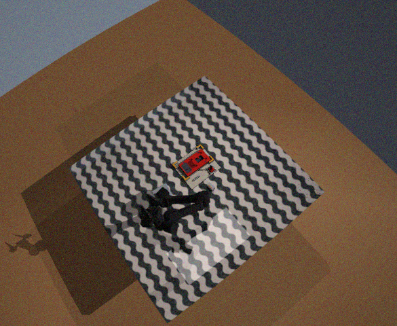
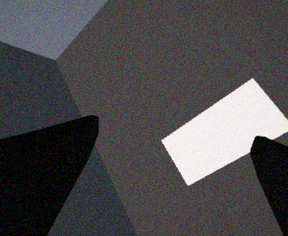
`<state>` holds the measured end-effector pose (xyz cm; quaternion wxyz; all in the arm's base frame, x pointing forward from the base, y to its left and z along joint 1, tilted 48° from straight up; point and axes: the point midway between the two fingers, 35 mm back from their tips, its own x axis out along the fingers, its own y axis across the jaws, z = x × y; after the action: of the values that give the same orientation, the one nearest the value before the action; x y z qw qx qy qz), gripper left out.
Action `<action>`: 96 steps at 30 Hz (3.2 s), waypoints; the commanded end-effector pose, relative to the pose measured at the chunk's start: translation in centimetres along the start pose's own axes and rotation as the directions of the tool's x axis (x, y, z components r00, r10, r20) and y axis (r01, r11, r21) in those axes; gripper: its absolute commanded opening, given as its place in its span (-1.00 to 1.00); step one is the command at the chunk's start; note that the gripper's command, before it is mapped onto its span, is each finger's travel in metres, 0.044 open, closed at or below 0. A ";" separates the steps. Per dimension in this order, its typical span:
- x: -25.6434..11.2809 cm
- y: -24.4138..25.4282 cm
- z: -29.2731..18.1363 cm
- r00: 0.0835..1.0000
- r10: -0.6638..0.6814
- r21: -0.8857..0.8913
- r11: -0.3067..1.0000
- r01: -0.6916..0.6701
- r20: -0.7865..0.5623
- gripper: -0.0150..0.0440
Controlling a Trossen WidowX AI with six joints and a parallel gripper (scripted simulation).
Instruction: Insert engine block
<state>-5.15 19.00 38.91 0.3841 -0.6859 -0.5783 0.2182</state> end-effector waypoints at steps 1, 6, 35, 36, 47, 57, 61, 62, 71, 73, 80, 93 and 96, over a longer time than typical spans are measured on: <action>0.0 0.0 0.0 1.000 0.000 0.000 1.000 0.000 0.000 0.95; 0.8 0.3 -0.1 0.999 0.032 0.022 0.999 -0.031 -0.034 1.00; 8.6 5.4 -1.6 0.929 0.289 0.092 0.957 -0.275 -0.230 1.00; 8.8 5.7 -1.7 0.925 0.298 0.097 0.954 -0.283 -0.235 1.00; 11.0 9.4 -3.1 0.854 0.429 0.177 0.903 -0.392 -0.295 1.00; 12.1 14.0 -5.1 0.753 0.561 0.296 0.826 -0.480 -0.344 1.00; 12.2 16.1 -6.0 0.701 0.615 0.358 0.785 -0.505 -0.361 1.00; 12.2 16.6 -6.3 0.686 0.628 0.371 0.776 -0.511 -0.369 1.00; 11.8 19.8 -8.1 0.592 0.699 0.453 0.713 -0.536 -0.401 1.00; 11.6 20.8 -8.5 0.560 0.722 0.482 0.690 -0.539 -0.407 1.00; 10.5 24.4 -10.3 0.431 0.798 0.595 0.601 -0.533 -0.421 1.00; 7.0 30.5 -13.6 0.175 0.893 0.785 0.449 -0.426 -0.415 1.00; 6.0 31.8 -14.3 0.110 0.907 0.821 0.415 -0.392 -0.406 1.00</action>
<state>25.88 20.66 24.26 0.6163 -0.7575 0.1327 0.1697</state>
